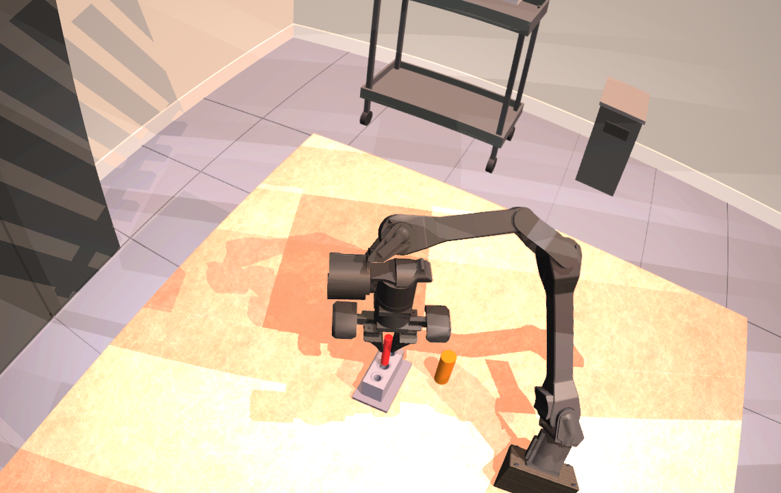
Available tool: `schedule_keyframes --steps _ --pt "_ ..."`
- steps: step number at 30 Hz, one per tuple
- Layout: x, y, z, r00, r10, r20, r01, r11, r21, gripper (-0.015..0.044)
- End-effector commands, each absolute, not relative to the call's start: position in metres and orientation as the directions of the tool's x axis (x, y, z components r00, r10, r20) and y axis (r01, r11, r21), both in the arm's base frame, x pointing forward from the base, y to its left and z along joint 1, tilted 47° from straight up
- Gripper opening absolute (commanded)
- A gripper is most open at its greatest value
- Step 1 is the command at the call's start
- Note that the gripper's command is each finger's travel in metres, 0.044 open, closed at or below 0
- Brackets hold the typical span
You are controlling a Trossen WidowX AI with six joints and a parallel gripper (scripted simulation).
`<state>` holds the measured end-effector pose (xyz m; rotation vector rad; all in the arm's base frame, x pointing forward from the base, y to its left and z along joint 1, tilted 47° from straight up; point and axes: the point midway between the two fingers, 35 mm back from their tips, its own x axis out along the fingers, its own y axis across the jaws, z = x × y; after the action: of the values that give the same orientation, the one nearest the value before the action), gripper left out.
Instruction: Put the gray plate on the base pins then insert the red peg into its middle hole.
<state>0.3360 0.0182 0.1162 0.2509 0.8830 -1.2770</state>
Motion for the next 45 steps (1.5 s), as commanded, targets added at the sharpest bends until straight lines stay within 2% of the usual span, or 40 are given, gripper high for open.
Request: schedule_keyframes --steps 1,45 --pt "0.337 0.018 0.118 0.028 -0.724 -0.690 0.900 0.318 -0.297 0.0000" --pt "0.337 0.006 0.108 0.024 -0.721 -0.692 0.904 0.311 -0.293 0.0000"
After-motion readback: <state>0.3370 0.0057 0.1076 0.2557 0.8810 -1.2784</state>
